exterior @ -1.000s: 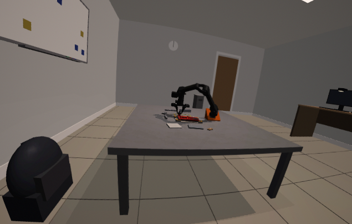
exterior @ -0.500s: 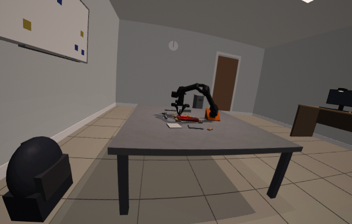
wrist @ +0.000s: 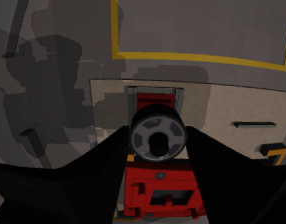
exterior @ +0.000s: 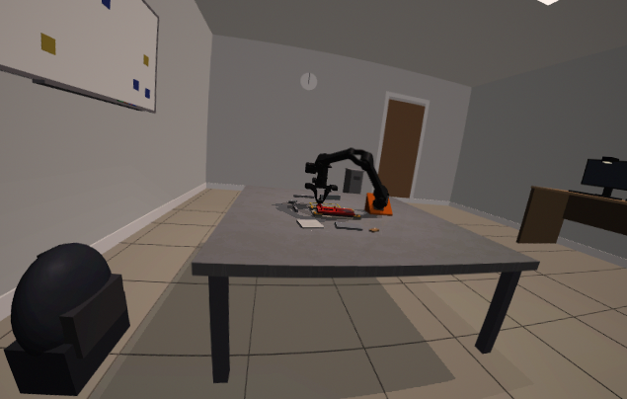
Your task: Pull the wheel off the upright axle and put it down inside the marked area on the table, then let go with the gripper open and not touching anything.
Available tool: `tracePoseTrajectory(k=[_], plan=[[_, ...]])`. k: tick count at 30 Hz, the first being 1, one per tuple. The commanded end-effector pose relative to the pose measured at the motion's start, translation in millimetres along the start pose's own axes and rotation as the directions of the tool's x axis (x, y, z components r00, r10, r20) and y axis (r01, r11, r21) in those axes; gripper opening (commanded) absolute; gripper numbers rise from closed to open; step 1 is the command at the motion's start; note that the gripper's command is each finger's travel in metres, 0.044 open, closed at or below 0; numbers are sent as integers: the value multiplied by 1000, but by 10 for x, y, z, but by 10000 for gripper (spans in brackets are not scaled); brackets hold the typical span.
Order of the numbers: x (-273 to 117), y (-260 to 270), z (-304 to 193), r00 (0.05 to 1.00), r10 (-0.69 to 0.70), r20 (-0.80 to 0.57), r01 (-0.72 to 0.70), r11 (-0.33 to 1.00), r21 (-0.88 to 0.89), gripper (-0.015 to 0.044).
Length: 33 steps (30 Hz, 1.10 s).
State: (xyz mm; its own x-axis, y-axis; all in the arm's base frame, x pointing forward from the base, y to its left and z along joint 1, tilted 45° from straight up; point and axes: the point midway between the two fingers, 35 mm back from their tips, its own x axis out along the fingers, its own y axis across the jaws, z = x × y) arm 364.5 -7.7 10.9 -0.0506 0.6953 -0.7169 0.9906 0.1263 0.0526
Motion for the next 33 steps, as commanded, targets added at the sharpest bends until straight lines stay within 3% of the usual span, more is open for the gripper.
tracePoseTrajectory(k=[1,33], plan=[[-38,0,9,1000,2,3,-2,1000,0,0],[-143,2,12,1000,5,3,-5,1000,0,0]])
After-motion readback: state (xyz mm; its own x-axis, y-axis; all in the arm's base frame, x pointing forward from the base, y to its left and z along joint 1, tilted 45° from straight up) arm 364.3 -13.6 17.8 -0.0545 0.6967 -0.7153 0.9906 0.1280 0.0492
